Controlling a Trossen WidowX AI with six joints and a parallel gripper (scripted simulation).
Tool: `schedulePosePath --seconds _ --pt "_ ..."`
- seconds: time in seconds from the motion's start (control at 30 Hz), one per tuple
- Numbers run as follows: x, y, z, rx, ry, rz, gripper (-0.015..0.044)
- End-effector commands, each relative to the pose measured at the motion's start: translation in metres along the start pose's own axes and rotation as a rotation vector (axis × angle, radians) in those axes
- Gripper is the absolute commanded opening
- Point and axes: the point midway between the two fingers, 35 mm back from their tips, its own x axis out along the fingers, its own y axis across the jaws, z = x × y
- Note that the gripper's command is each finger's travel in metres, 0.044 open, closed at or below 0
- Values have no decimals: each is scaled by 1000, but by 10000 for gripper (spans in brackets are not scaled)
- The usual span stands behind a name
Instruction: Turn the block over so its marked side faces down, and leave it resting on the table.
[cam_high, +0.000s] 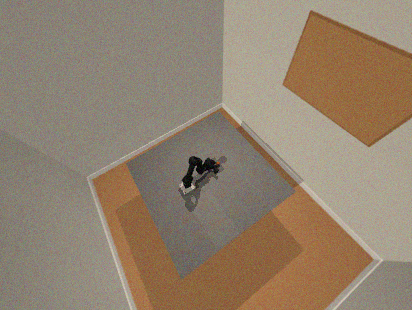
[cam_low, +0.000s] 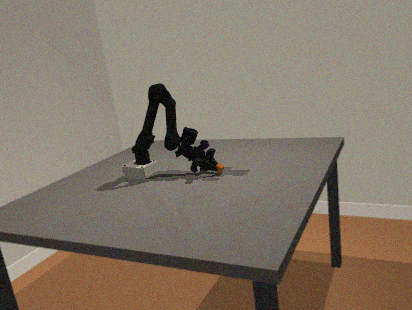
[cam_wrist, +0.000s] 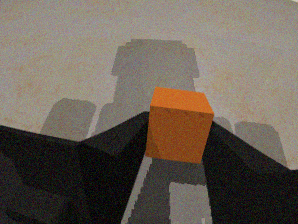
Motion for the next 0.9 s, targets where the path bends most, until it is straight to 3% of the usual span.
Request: schedulePosePath --seconds 0.0,0.53,0.87 --pt "0 -1 -1 -4 0 -5 26" --pt "0 -1 -1 -4 0 -5 440" --pt "0 -1 -1 -4 0 -5 440"
